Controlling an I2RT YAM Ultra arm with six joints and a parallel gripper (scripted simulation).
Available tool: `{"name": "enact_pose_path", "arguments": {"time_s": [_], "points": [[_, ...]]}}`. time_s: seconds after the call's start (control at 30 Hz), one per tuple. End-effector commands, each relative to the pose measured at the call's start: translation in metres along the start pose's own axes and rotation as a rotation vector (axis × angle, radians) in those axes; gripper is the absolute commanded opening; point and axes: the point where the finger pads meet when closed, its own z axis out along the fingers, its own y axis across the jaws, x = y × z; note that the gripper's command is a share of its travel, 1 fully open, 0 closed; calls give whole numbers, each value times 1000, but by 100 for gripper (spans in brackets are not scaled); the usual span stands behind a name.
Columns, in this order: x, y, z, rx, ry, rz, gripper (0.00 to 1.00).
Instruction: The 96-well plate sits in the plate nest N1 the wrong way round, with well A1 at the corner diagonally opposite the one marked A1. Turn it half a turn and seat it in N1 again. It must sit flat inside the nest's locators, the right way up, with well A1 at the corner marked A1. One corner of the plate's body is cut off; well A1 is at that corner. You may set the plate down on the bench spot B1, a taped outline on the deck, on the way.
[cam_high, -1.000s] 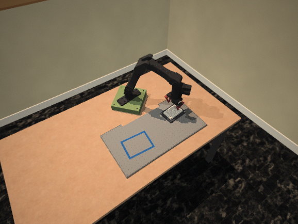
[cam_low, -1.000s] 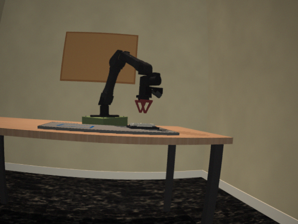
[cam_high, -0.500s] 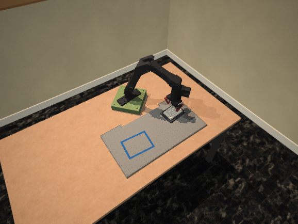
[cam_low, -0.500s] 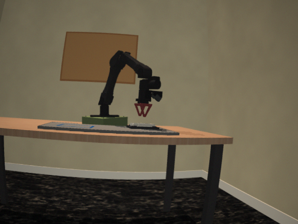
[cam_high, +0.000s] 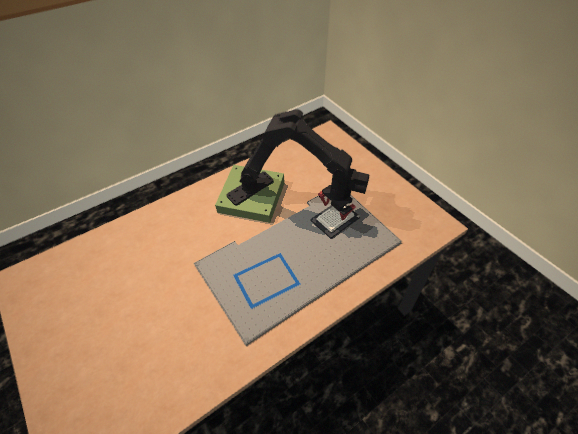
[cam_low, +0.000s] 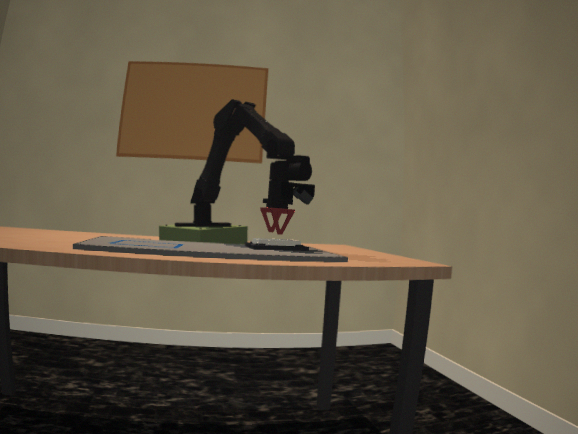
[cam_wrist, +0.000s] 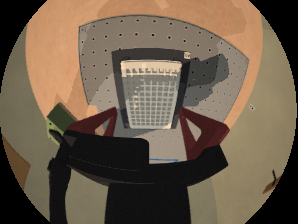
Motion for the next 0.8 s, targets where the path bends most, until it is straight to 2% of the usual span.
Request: {"name": "enact_pose_path", "arguments": {"time_s": [0.0,0.63,0.77], "points": [[-4,-6,-1,26,-21,1,100],[-5,-7,27,26,-21,1,100],[-5,-7,28,26,-21,1,100]]}}
